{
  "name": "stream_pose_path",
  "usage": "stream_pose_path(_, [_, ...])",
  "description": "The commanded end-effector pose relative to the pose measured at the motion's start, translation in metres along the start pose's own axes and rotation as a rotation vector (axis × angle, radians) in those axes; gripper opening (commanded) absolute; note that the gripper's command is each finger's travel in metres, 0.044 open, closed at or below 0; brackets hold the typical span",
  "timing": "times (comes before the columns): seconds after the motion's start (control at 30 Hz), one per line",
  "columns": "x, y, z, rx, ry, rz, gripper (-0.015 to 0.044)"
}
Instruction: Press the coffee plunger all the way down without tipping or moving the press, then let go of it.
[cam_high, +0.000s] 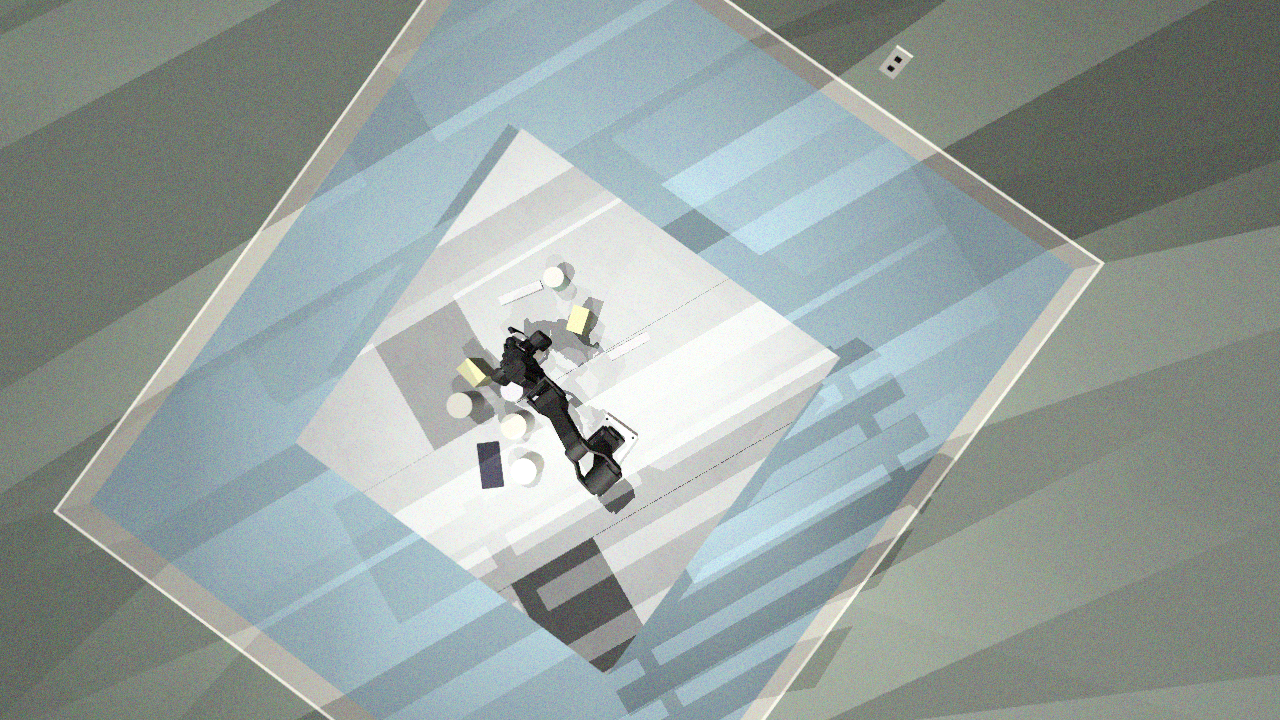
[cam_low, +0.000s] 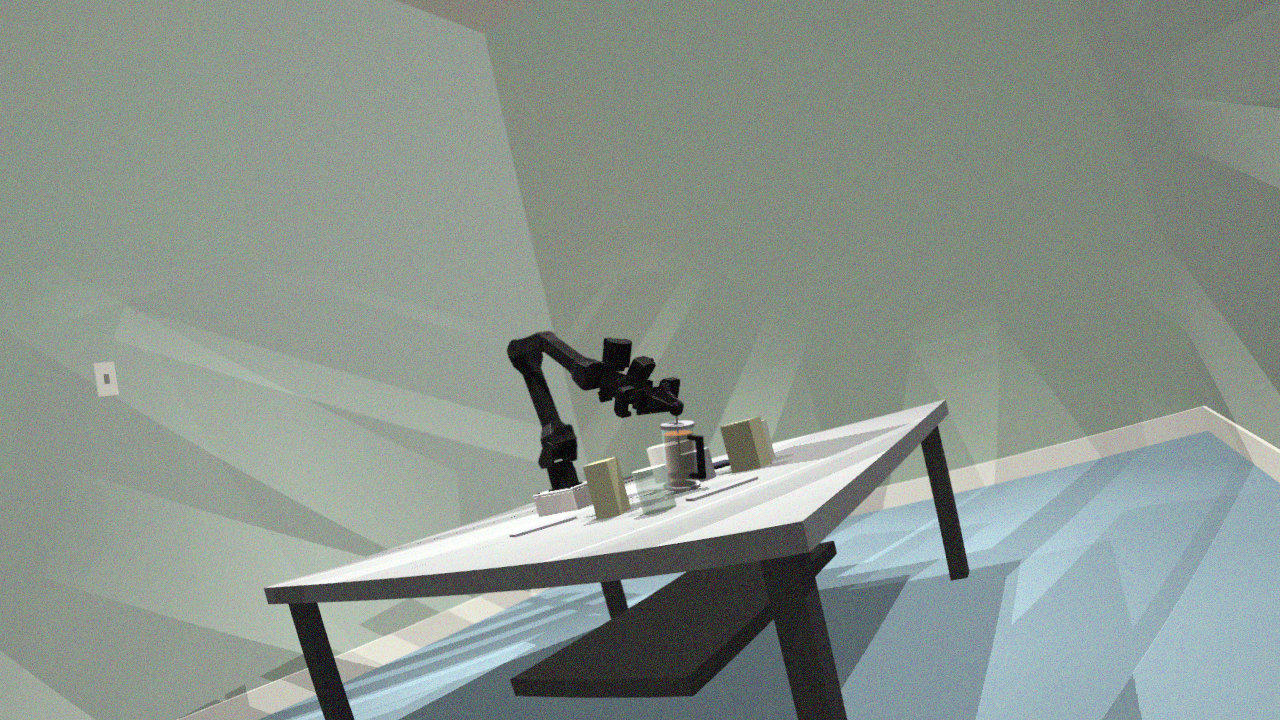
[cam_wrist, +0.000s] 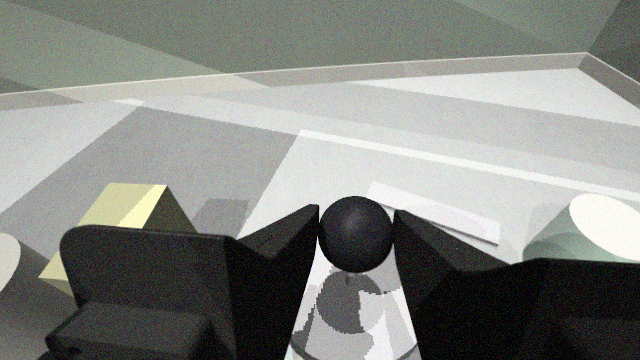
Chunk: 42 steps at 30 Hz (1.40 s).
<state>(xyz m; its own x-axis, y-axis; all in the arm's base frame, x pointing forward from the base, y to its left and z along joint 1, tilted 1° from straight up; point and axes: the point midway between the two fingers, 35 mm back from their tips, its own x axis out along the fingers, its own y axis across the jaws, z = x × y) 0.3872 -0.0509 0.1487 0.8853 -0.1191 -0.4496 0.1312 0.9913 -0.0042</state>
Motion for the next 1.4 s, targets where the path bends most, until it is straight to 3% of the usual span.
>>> stream_pose_path(0.0, [0.0031,0.0000,-0.0059,0.000,0.022,0.001,0.0117])
stream_pose_path(1.13, [0.0023,-0.0001,0.0005,0.000,0.004,0.000,0.0117])
stream_pose_path(1.37, [0.0023,-0.0001,0.0005,0.000,0.004,0.000,0.0301])
